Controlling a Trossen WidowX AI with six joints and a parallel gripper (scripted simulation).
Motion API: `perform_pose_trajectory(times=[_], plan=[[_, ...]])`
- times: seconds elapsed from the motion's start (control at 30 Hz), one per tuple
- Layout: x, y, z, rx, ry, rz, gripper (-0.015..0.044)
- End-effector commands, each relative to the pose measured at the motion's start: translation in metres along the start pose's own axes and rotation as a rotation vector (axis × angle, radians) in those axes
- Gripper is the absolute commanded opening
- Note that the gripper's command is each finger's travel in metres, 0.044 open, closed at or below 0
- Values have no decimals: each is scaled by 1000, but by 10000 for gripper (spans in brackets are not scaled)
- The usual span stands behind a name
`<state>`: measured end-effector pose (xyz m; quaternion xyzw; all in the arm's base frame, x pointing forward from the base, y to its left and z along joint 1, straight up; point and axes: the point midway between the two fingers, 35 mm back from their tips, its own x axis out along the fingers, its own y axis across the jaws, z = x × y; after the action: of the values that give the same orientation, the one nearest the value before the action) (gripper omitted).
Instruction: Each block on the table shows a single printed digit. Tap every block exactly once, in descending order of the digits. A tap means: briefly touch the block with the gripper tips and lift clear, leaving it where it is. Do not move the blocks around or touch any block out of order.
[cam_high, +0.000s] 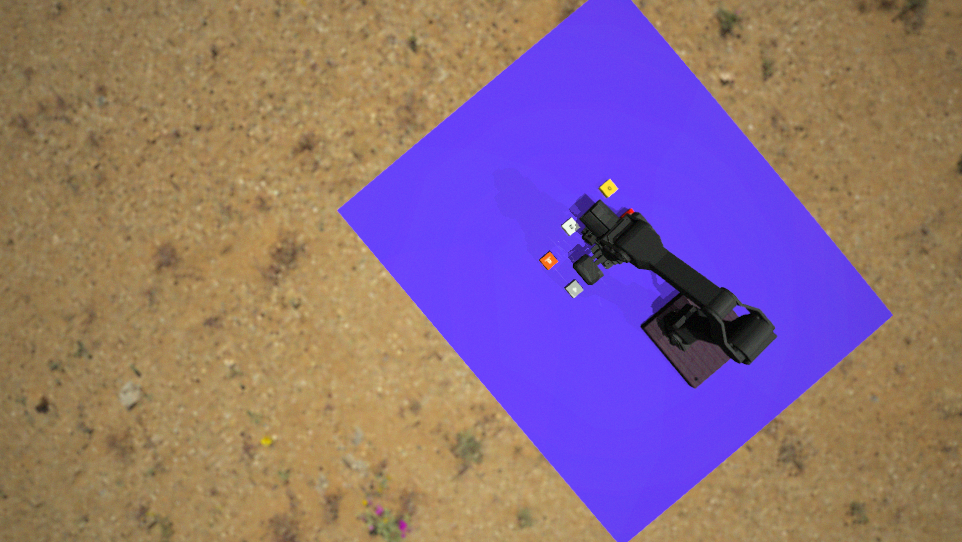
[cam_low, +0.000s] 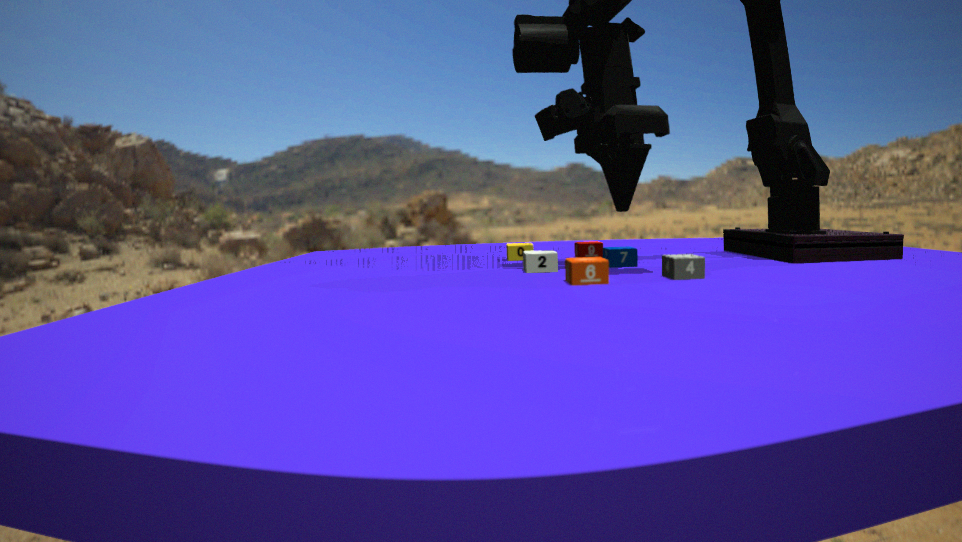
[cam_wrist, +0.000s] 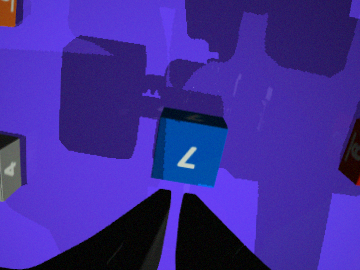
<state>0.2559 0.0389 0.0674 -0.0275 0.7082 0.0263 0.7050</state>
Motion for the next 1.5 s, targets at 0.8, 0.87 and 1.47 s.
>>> perform_pose_trajectory(times=[0.8,0.87,1.47], plan=[[-29,117,75,4,-32,12,20],[1,117,74,4,-31,12,20],[25,117,74,4,-31,12,20]])
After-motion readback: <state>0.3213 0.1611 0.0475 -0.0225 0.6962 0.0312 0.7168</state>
